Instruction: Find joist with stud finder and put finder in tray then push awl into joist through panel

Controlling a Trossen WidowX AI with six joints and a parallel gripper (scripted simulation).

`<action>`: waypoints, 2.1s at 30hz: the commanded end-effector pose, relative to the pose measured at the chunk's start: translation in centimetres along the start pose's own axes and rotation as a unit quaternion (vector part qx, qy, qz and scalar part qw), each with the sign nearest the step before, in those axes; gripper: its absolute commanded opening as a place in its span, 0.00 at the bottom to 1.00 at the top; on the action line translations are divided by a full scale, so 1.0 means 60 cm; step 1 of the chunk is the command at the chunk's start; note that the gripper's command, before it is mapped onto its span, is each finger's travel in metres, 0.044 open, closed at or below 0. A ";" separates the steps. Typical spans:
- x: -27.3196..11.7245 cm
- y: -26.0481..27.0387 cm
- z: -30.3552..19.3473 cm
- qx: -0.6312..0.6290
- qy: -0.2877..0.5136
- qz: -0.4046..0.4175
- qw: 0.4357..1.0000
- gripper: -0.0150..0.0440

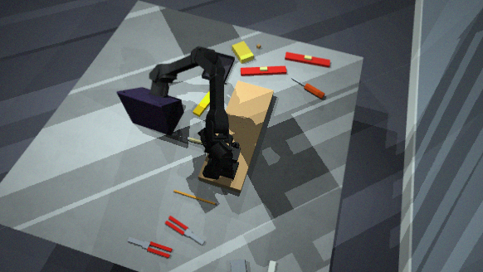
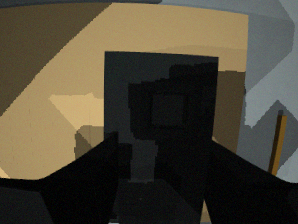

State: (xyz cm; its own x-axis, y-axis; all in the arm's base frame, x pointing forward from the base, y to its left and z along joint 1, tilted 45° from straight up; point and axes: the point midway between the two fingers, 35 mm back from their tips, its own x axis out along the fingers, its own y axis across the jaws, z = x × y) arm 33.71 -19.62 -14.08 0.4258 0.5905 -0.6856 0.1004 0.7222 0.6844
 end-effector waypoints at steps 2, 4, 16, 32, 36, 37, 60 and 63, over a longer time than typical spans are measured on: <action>0.003 0.014 0.000 0.002 0.000 0.003 1.000 0.25; 0.003 0.019 0.000 0.002 0.000 0.004 1.000 0.25; 0.003 0.046 0.000 0.002 0.000 0.004 1.000 0.25; 0.003 0.081 0.001 0.003 0.000 0.005 1.000 0.25; 0.003 0.090 0.001 0.003 0.000 0.005 1.000 0.25; 0.003 0.093 0.001 0.003 0.000 0.005 1.000 0.25; 0.003 0.144 0.001 0.003 0.001 0.006 1.000 0.25; 0.003 0.151 0.001 0.003 0.001 0.006 1.000 0.25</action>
State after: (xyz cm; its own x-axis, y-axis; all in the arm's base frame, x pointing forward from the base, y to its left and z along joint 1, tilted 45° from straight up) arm 34.64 -13.47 -8.33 0.4255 0.5945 -0.6823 0.1024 0.7175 0.6890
